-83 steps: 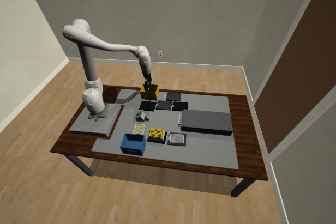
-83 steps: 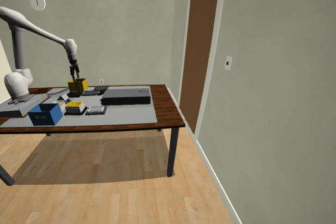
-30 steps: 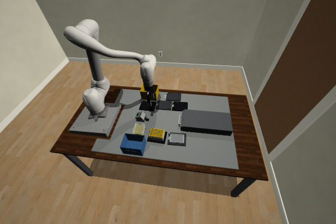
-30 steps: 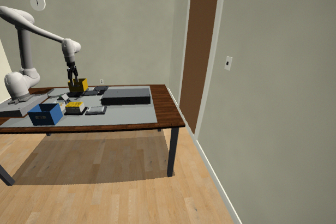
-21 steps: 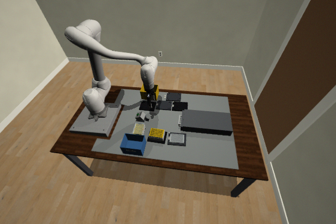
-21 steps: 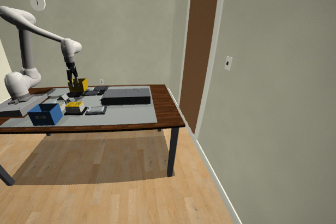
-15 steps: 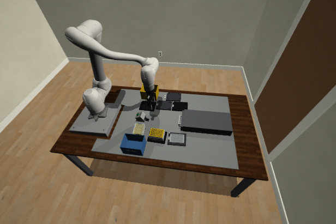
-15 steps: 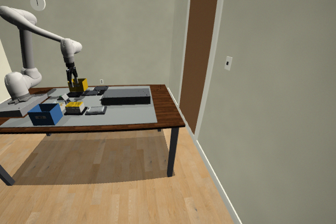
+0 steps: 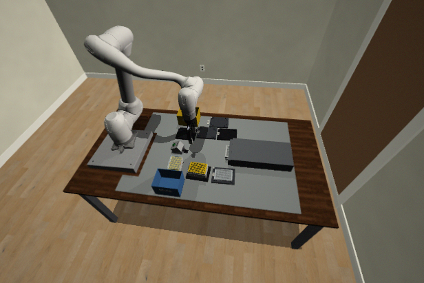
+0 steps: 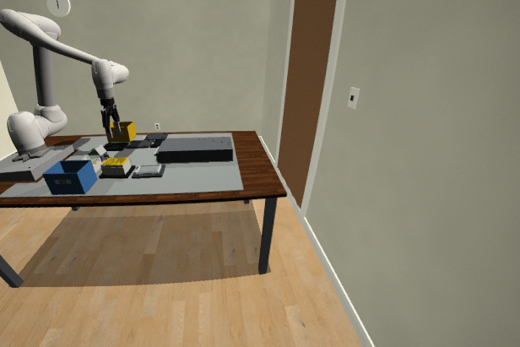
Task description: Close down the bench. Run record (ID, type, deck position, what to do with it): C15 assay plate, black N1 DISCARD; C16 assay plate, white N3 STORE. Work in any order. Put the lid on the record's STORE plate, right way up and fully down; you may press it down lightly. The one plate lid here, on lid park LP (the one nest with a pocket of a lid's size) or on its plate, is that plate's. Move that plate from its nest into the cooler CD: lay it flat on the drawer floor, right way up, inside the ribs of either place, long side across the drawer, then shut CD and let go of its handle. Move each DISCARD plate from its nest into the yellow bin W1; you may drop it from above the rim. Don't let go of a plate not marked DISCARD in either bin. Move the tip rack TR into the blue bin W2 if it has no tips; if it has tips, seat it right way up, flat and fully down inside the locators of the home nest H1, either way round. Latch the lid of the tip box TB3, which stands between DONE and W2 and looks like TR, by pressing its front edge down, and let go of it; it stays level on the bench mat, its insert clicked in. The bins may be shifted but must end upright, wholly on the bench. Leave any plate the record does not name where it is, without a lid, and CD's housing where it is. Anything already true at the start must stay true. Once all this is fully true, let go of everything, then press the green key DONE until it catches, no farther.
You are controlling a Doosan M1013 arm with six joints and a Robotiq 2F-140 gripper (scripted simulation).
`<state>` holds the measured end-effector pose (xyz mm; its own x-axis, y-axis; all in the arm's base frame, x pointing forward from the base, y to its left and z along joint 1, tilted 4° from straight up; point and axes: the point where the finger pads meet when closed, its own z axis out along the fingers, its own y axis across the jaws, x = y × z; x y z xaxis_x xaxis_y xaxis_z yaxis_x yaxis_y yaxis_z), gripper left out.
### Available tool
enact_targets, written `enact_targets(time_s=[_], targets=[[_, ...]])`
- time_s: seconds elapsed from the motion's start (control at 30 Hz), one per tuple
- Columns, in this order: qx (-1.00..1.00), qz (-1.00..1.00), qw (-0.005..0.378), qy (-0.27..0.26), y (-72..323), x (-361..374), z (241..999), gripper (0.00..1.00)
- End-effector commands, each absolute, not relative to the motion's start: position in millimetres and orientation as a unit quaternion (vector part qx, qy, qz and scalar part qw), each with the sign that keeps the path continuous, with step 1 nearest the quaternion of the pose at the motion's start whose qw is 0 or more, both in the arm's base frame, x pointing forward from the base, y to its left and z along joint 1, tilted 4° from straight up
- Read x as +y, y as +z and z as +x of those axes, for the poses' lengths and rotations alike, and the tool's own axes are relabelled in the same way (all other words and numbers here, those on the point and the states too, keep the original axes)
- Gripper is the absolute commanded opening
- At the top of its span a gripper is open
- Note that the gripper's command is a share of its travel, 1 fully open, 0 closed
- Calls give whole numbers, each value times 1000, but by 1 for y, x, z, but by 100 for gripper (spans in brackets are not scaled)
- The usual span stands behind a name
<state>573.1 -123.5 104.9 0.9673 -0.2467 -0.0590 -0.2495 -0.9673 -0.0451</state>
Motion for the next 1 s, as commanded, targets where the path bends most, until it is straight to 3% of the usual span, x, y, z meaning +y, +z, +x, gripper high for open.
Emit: enact_targets(time_s=[0.0,0.97], targets=[[125,-991,26,26,105,-133,574,66],[125,-991,26,26,102,-232,587,66]])
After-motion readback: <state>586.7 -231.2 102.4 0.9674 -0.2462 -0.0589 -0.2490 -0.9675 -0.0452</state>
